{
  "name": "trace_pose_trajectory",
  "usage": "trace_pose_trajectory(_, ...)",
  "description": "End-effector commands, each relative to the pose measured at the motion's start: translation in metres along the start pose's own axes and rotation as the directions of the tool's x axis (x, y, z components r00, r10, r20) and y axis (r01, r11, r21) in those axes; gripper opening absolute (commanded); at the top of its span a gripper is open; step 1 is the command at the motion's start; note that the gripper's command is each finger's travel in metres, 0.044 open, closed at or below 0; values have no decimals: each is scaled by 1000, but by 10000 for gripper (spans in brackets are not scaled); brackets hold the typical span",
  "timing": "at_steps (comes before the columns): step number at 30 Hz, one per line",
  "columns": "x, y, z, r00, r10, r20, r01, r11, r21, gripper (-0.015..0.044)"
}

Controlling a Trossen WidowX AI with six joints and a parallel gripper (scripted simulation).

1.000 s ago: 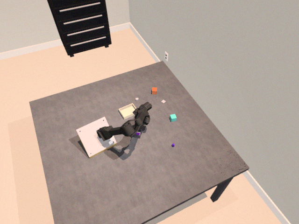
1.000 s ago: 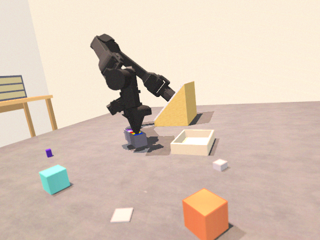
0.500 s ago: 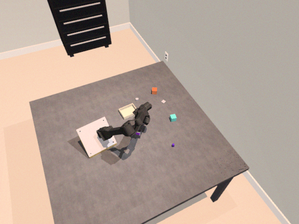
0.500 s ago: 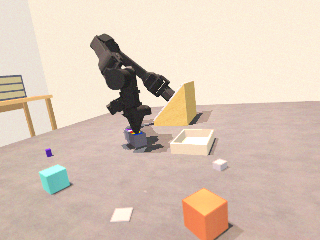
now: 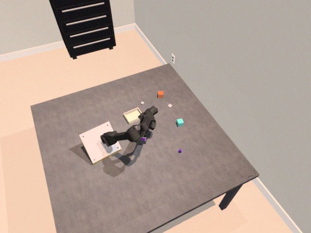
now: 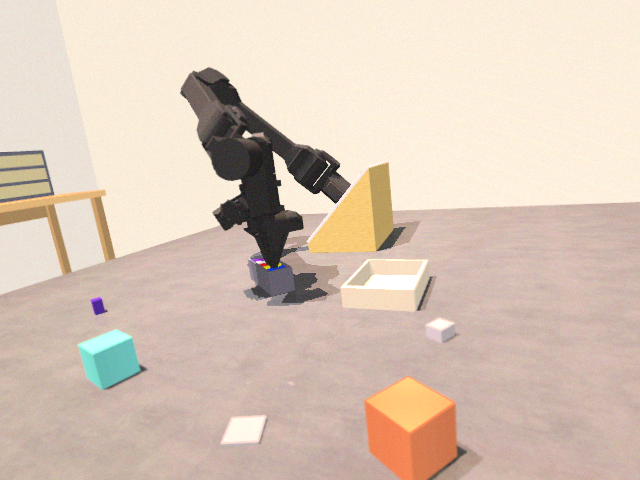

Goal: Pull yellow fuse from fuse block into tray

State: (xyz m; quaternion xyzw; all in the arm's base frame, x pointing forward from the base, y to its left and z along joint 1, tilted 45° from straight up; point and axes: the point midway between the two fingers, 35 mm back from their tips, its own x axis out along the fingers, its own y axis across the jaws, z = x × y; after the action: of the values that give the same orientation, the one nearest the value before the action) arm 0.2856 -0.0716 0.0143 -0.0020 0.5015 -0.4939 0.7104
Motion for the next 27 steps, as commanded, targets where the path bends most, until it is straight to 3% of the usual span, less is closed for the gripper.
trace_pose_trajectory(1,1,-1,-1,1000,-4,2,4,1000,-6,74)
trace_pose_trajectory(14,0,0,0,1000,0,0,0,1000,0,1)
trace_pose_trajectory(27,-5,0,0,1000,0,0,0,1000,-1,0)
